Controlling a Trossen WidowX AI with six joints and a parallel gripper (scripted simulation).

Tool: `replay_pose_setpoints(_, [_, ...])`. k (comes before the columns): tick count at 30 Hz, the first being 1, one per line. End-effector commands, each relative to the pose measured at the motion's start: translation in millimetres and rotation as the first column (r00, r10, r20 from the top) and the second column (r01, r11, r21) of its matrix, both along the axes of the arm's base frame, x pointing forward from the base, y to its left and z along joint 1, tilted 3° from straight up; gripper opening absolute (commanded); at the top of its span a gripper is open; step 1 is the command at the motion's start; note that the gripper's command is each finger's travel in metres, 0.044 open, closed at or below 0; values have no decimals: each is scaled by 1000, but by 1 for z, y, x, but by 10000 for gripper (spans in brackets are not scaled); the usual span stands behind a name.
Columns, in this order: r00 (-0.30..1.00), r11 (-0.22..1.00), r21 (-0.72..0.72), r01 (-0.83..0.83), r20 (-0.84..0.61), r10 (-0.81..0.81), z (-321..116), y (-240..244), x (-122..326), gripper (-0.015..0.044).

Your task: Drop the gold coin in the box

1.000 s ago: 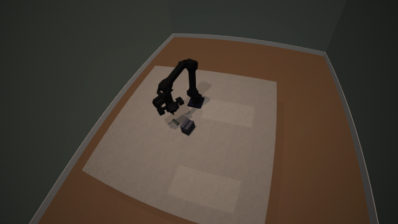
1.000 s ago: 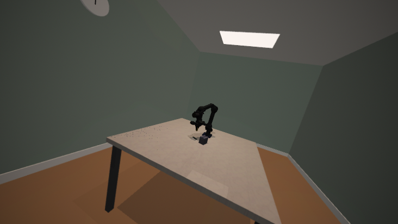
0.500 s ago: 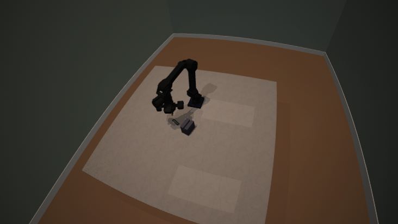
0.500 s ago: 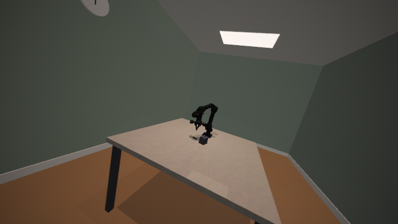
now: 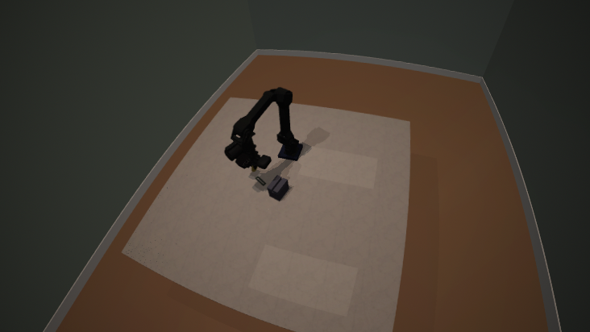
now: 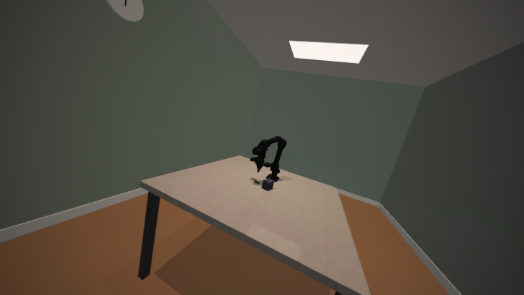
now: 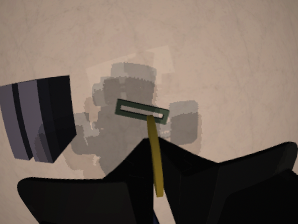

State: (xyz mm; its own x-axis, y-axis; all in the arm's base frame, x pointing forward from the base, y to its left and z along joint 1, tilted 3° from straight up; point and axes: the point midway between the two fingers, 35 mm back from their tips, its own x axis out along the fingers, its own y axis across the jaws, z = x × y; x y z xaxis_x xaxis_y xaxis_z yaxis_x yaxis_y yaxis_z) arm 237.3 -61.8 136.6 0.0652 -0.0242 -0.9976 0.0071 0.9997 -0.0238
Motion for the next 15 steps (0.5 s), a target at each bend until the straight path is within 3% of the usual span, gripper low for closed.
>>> replay_pose_setpoints(1, [997, 997, 0, 83, 2, -83, 1, -1, 1, 0])
replay_pose_setpoints(15, [996, 996, 3, 84, 2, -84, 1, 19, 8, 0])
